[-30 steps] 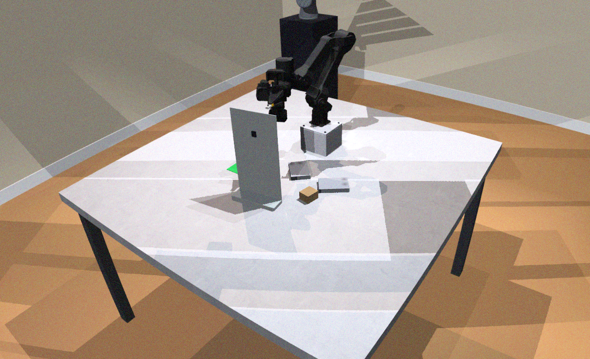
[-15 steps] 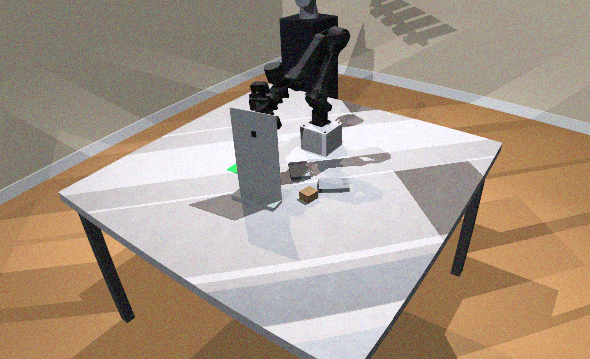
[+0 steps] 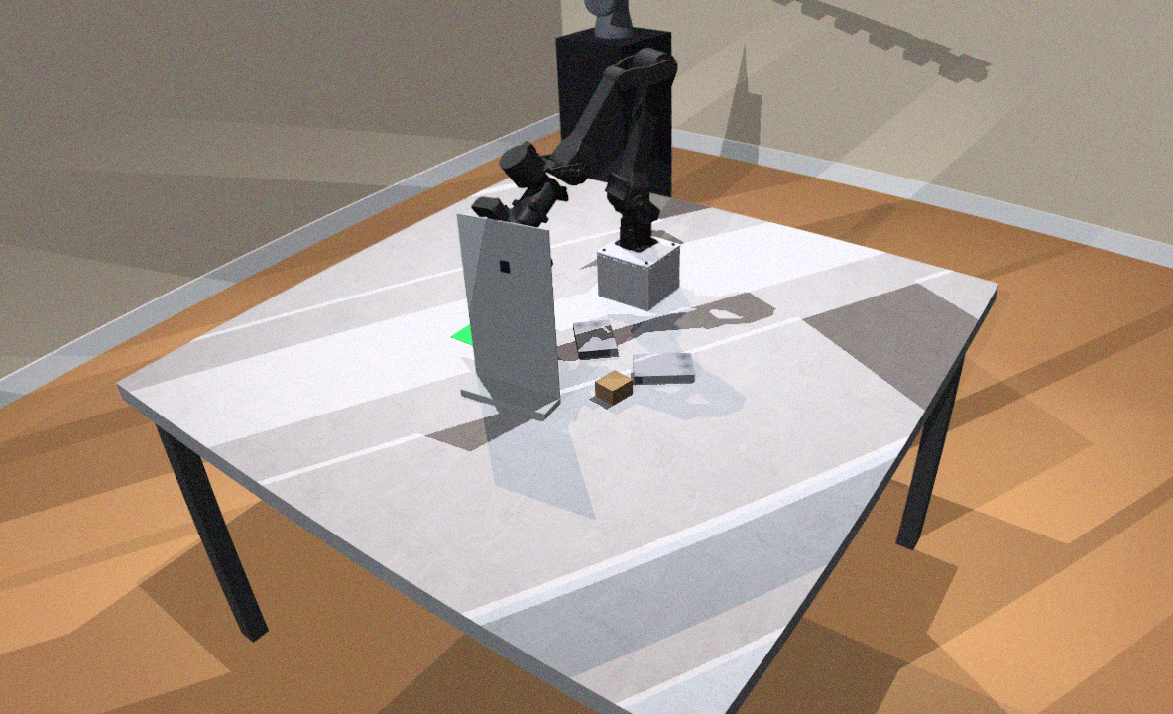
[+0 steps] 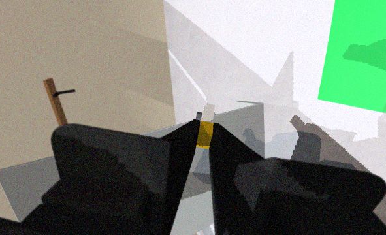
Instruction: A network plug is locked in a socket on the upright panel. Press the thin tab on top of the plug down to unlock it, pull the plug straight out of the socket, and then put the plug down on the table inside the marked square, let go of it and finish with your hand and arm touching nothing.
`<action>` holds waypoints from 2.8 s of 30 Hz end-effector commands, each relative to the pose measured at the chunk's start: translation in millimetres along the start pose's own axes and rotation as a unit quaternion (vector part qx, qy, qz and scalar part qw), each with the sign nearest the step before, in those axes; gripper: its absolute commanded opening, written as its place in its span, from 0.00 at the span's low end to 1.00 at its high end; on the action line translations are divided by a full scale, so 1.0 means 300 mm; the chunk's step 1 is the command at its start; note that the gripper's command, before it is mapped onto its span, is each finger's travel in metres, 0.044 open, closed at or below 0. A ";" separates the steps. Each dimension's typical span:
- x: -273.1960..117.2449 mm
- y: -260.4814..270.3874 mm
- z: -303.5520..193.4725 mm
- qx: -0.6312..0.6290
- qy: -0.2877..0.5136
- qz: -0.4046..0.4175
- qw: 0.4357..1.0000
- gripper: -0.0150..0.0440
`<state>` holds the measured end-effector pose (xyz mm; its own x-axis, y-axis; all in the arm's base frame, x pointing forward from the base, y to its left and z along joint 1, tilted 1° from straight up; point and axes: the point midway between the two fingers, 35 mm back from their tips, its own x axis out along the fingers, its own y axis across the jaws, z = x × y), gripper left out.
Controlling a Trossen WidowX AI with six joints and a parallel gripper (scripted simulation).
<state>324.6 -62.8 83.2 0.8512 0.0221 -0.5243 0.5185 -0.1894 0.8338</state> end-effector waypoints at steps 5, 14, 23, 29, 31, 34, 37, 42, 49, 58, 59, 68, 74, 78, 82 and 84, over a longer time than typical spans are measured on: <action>0.033 -0.093 0.092 0.020 -0.068 -0.077 0.995 0.25; 0.040 -0.214 0.191 0.034 -0.144 -0.172 0.974 0.25; 0.047 -0.232 0.200 0.035 -0.150 -0.179 0.972 0.25; 0.061 -0.248 0.204 0.035 -0.150 -0.179 0.972 0.25; 0.065 -0.253 0.206 0.035 -0.150 -0.179 0.972 0.25; 0.072 -0.262 0.207 0.035 -0.150 -0.179 0.972 0.25; 0.078 -0.270 0.209 0.035 -0.150 -0.179 0.972 0.25; 0.088 -0.284 0.212 0.035 -0.150 -0.179 0.972 0.25; 0.101 -0.304 0.216 0.035 -0.150 -0.179 0.972 0.25; 0.116 -0.330 0.221 0.035 -0.150 -0.179 0.972 0.25; 0.118 -0.333 0.221 0.035 -0.150 -0.179 0.972 0.25; 0.132 -0.360 0.225 0.035 -0.150 -0.179 0.972 0.25; 0.140 -0.378 0.227 0.035 -0.150 -0.180 0.972 0.25; 0.145 -0.389 0.229 0.035 -0.150 -0.180 0.972 0.25; 0.147 -0.390 0.229 0.035 -0.150 -0.180 0.972 0.25; 0.149 -0.393 0.229 0.035 -0.150 -0.180 0.972 0.25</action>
<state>296.3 -106.8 -48.7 0.5513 -0.1835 -0.8139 0.7615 -0.2878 0.5807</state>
